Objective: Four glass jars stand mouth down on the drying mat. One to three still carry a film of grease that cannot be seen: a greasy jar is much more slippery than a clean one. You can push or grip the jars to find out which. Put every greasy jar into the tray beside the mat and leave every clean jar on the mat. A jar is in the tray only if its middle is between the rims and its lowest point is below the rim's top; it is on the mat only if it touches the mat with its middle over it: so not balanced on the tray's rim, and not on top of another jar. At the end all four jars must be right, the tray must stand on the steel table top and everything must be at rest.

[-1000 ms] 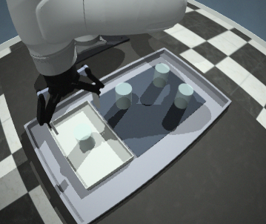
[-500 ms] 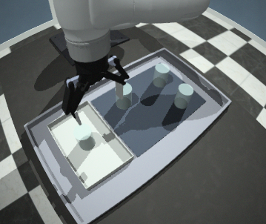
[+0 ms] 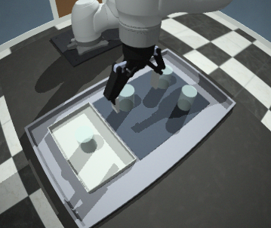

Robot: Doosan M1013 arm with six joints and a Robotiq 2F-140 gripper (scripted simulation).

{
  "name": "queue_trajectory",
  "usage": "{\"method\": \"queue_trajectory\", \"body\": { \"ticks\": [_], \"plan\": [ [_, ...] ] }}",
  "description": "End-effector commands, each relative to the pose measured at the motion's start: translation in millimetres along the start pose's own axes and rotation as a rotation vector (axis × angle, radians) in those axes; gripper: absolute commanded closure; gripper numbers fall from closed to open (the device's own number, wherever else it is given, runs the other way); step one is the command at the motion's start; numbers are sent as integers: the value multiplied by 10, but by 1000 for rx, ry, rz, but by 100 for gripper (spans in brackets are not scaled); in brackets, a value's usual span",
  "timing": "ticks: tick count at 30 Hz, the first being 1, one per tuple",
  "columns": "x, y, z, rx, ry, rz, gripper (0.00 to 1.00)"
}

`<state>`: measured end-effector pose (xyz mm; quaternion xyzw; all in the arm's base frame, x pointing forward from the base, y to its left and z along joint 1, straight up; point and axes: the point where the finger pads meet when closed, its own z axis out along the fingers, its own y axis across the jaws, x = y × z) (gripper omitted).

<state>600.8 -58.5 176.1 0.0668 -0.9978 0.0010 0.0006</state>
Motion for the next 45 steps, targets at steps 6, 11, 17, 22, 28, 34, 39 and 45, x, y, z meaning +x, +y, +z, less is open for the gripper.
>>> {"method": "queue_trajectory", "body": {
  "ticks": [6,11,17,22,28,34,39,45],
  "plan": [
    [-135,624,-1,1,0,1,0],
    [-220,1031,-1,1,0,1,0],
    [-288,1356,-1,1,0,1,0],
    [-373,1763,0,1,0,1,0],
    [-475,2252,0,1,0,1,0],
    [-492,2333,123,1,0,1,0],
    [-492,2333,431,1,0,1,0],
    [-492,2333,678,1,0,1,0]
  ]
}}
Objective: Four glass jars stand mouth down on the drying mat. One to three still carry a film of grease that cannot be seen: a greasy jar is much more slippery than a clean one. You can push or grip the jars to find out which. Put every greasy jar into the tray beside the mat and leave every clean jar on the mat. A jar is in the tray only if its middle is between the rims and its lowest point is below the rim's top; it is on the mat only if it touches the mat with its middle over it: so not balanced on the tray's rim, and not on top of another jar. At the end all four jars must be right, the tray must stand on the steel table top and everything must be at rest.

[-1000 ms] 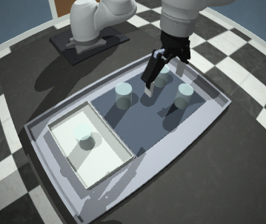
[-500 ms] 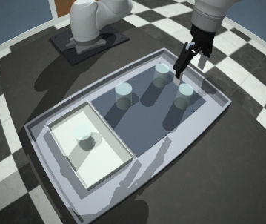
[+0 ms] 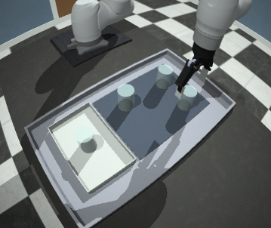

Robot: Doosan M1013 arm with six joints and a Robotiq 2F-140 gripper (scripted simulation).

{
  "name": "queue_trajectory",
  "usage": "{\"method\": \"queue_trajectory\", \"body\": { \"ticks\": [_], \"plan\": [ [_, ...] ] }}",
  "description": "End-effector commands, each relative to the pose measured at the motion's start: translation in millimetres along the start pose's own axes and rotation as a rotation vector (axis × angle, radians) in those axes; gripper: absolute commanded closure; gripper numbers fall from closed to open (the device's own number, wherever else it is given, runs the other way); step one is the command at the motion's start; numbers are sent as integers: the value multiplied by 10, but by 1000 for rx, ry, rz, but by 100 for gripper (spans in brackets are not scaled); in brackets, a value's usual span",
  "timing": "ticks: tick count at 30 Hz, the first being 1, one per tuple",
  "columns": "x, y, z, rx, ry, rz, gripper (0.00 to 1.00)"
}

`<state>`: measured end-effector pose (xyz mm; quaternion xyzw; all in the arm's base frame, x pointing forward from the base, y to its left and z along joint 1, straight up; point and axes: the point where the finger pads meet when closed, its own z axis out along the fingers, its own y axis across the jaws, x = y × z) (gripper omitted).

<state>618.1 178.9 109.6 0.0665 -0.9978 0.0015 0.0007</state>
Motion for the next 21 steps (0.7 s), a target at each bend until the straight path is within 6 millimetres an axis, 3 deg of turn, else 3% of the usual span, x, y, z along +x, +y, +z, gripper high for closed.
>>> {"method": "queue_trajectory", "body": {
  "ticks": [1,21],
  "plan": [
    [-3,1,17,0,0,0,0],
    [-3,1,297,0,0,0,0]
  ]
}}
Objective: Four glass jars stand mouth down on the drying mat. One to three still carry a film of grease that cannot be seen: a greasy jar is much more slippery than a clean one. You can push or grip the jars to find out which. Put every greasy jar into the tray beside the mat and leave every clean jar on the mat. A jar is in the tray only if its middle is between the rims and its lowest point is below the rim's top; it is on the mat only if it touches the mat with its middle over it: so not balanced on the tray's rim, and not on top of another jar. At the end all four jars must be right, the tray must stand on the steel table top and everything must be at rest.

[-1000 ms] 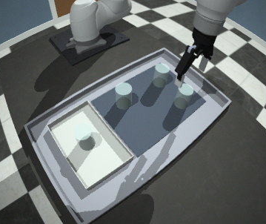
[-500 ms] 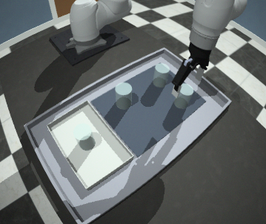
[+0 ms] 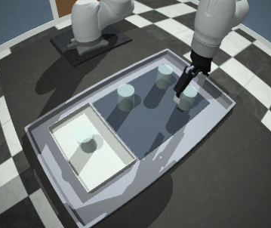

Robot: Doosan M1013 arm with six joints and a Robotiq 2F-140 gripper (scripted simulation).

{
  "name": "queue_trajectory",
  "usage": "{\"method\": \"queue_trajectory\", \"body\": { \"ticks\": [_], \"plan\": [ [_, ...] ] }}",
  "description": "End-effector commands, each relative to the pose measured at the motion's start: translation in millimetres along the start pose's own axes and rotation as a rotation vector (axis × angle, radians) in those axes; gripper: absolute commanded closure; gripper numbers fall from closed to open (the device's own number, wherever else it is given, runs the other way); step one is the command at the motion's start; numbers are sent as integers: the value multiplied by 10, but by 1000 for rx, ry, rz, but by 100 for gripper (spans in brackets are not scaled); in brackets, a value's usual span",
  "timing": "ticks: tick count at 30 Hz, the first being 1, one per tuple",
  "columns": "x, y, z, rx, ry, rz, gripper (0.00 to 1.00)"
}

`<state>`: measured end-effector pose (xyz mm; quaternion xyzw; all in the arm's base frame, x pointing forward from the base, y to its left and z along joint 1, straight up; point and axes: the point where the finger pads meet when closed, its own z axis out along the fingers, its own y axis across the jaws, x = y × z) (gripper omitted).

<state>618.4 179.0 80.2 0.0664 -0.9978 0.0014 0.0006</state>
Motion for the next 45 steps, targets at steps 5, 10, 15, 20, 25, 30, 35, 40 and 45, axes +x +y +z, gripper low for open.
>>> {"method": "queue_trajectory", "body": {
  "ticks": [5,10,15,20,25,30,35,40,45],
  "plan": [
    [0,1,104,0,0,0,0],
    [0,1,204,0,0,0,0],
    [0,1,224,0,0,0,0],
    [0,1,224,0,0,0,40],
    [0,1,224,0,0,0,40],
    [0,1,224,0,0,0,40],
    [0,1,224,0,0,0,40],
    [0,1,224,0,0,0,43],
    [0,1,224,0,0,0,43]
  ]
}}
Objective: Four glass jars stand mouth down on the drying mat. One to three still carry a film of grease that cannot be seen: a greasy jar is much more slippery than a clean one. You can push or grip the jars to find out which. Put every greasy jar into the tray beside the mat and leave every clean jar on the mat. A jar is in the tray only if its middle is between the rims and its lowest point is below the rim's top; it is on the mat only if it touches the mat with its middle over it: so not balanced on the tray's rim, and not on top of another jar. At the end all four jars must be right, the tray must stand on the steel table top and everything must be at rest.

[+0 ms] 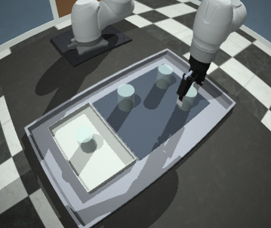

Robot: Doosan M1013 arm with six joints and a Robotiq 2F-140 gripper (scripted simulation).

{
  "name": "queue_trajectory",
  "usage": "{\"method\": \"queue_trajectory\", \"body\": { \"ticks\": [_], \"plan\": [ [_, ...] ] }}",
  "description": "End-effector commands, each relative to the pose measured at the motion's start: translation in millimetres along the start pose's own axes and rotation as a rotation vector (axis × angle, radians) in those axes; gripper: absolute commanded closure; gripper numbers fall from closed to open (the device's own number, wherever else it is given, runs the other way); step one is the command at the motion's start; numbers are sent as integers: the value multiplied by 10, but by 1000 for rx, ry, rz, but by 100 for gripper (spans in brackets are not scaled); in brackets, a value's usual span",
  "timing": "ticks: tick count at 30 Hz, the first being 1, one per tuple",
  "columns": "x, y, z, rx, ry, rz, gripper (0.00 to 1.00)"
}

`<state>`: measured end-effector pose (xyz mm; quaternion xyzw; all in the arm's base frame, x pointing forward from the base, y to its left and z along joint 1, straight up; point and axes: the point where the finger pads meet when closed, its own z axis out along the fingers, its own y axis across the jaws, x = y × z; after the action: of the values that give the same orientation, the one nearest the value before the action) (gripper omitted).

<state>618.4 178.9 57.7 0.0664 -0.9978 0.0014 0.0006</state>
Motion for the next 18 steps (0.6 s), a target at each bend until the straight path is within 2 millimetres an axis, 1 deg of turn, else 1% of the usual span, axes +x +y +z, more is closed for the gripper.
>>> {"method": "queue_trajectory", "body": {
  "ticks": [1,9,10,18],
  "plan": [
    [0,0,-1,0,0,0,43],
    [0,0,-1,0,0,0,43],
    [0,0,-1,0,0,0,46],
    [0,0,-1,0,0,0,46]
  ]
}}
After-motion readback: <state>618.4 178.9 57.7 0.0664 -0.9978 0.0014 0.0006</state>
